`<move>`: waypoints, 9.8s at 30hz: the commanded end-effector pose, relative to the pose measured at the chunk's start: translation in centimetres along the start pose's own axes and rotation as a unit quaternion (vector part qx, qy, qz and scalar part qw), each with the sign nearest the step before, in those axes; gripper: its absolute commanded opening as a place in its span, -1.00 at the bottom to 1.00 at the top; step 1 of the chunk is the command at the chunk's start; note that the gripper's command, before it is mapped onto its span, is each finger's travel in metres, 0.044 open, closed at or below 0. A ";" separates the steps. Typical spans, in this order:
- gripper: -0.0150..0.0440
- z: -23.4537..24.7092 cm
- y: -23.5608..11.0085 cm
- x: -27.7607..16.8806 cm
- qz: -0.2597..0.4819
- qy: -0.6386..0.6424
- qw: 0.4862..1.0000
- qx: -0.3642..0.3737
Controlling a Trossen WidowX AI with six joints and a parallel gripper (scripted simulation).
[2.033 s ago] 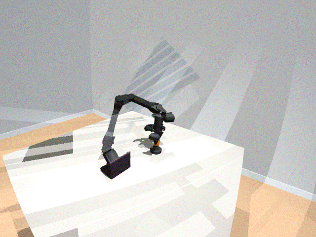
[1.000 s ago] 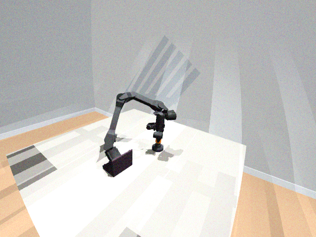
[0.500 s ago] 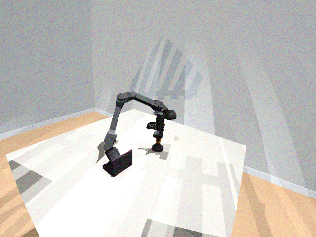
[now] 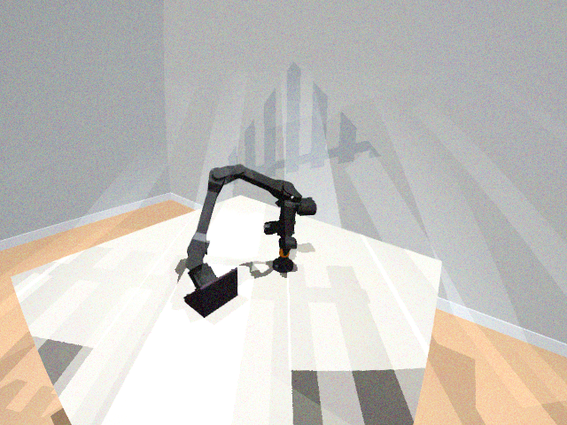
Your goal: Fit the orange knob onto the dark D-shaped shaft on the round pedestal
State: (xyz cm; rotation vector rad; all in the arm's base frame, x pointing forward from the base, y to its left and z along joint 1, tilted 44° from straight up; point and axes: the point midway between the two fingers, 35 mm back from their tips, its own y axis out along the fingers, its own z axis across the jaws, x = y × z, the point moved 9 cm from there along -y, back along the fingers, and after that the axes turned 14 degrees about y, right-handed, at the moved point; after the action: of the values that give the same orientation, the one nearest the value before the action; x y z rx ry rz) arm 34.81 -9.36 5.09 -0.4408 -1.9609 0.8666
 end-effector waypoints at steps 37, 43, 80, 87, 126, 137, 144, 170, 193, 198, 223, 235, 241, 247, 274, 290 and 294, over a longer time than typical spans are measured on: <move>-0.49 0.0 -0.2 -0.1 0.000 0.654 0.756 -0.001; -0.49 -0.1 -0.4 -0.1 -0.001 0.796 0.605 -0.001; -0.49 -0.3 -0.3 0.0 -0.001 0.950 0.313 -0.001; -0.49 0.0 -0.2 0.1 -0.001 0.950 0.313 -0.001; -0.49 -0.1 0.1 0.1 -0.001 0.942 0.335 -0.001; -0.49 -0.1 0.0 0.1 -0.001 0.944 0.330 -0.001; -0.49 -0.1 -0.5 0.1 -0.001 0.954 0.300 -0.001; -0.49 -0.1 0.2 0.1 -0.001 0.952 0.305 -0.001; -0.49 -0.1 0.2 0.1 -0.001 0.953 0.302 -0.001; -0.49 -0.1 0.2 0.1 -0.001 0.951 0.311 -0.001; -0.49 -0.1 0.1 0.0 -0.001 0.965 0.263 -0.001; -0.49 -0.1 0.2 0.0 -0.001 0.965 0.264 -0.001; -0.49 -0.1 0.4 0.1 -0.001 0.964 0.265 -0.001; -0.49 0.0 1.0 0.2 -0.001 0.964 0.265 -0.001; 0.31 0.0 1.7 0.1 -0.003 0.963 0.268 -0.001; 1.00 -0.2 -0.2 -0.1 -0.002 0.964 0.268 -0.003; 1.00 -0.1 -6.0 -0.1 -0.001 0.964 0.267 -0.004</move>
State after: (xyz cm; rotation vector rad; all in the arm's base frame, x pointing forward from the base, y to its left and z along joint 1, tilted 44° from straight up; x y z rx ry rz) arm 35.14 -10.66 6.65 -0.8005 0.4851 -0.1500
